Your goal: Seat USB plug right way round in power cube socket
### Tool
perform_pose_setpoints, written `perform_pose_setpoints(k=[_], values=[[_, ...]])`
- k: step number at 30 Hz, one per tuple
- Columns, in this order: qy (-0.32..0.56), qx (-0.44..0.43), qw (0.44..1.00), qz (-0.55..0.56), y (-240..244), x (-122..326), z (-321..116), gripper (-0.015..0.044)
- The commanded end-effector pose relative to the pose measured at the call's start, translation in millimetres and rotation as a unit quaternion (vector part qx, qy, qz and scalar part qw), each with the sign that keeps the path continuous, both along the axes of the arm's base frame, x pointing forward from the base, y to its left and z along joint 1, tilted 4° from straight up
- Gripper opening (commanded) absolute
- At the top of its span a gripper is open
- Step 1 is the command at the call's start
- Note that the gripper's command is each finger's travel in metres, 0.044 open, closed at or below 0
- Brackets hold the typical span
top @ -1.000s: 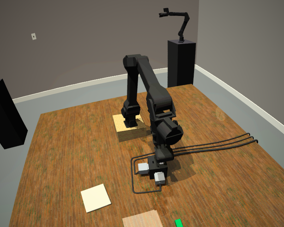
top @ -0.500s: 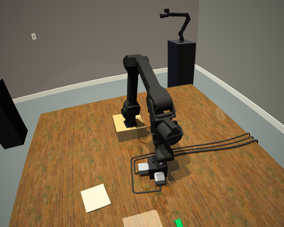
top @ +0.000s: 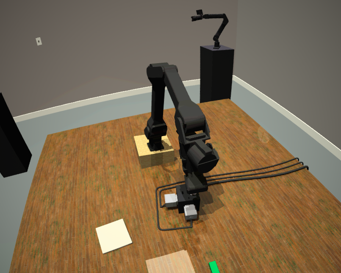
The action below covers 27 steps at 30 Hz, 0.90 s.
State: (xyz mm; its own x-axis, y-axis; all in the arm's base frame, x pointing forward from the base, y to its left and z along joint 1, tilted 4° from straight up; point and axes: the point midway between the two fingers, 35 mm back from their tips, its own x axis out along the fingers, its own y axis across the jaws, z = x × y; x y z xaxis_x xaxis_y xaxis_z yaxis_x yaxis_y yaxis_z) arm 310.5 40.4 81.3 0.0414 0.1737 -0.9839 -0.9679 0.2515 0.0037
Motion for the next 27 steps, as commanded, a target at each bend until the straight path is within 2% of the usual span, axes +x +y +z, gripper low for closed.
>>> perform_pose_setpoints(k=[1,27], values=[[0.000,0.002,1.000,0.001,0.8,0.1,-0.7,0.0000],[0.000,0.002,1.000,0.001,1.0,0.2,-3.8,0.0000]])
